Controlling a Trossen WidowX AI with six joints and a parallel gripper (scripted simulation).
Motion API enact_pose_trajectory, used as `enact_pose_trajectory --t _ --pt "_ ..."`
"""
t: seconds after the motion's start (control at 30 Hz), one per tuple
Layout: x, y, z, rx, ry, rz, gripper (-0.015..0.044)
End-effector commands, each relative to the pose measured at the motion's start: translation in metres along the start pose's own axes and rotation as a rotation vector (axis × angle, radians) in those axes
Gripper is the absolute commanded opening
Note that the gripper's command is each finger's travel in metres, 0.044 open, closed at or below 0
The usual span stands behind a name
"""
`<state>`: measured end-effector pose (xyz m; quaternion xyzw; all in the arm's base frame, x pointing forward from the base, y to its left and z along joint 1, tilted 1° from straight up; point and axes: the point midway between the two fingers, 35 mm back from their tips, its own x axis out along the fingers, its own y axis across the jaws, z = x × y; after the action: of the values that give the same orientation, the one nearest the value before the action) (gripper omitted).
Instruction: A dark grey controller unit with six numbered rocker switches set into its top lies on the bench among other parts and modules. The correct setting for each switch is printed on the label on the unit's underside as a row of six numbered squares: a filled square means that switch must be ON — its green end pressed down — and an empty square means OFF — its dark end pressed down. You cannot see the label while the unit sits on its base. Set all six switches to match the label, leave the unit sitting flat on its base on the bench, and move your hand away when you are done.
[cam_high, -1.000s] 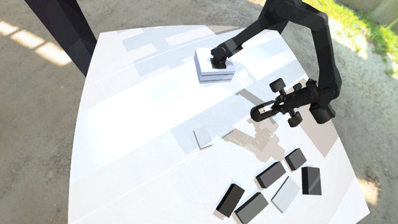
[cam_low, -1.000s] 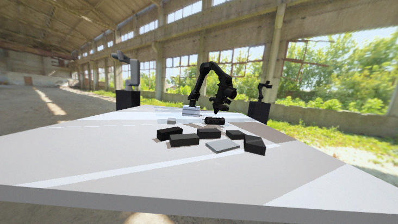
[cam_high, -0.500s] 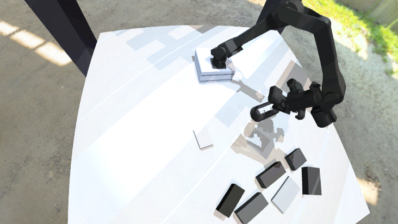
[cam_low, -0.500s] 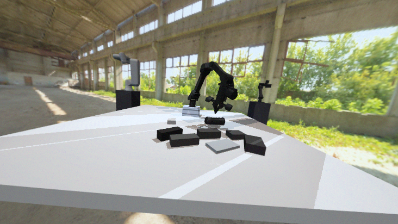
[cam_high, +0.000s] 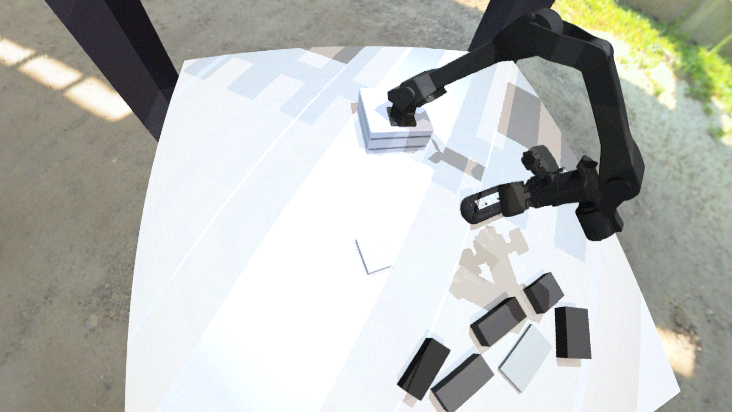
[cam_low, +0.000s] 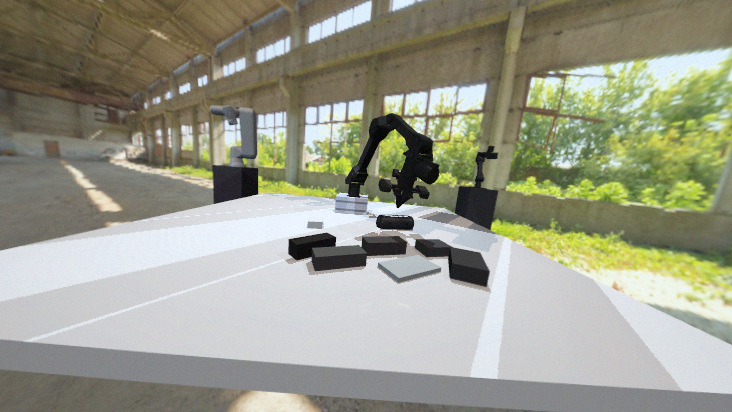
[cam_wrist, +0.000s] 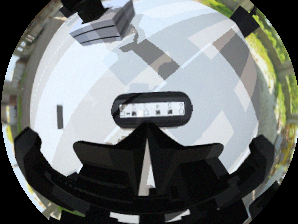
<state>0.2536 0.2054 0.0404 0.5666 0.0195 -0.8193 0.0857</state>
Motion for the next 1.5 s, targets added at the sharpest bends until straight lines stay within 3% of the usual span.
enact_pose_trajectory --t 0.0,0.53,0.67,1.1,1.47 --pt "-0.002 -0.002 -0.001 -0.049 -0.004 -0.008 0.0" --pt "-0.002 -0.002 -0.001 -0.049 -0.004 -0.008 0.0" --pt "-0.002 -0.003 -0.001 0.035 0.003 -0.007 0.0105" --pt "0.001 -0.012 0.004 0.773 0.059 -0.034 0.044" --pt "0.002 -0.02 0.008 1.396 0.088 -0.095 0.044"
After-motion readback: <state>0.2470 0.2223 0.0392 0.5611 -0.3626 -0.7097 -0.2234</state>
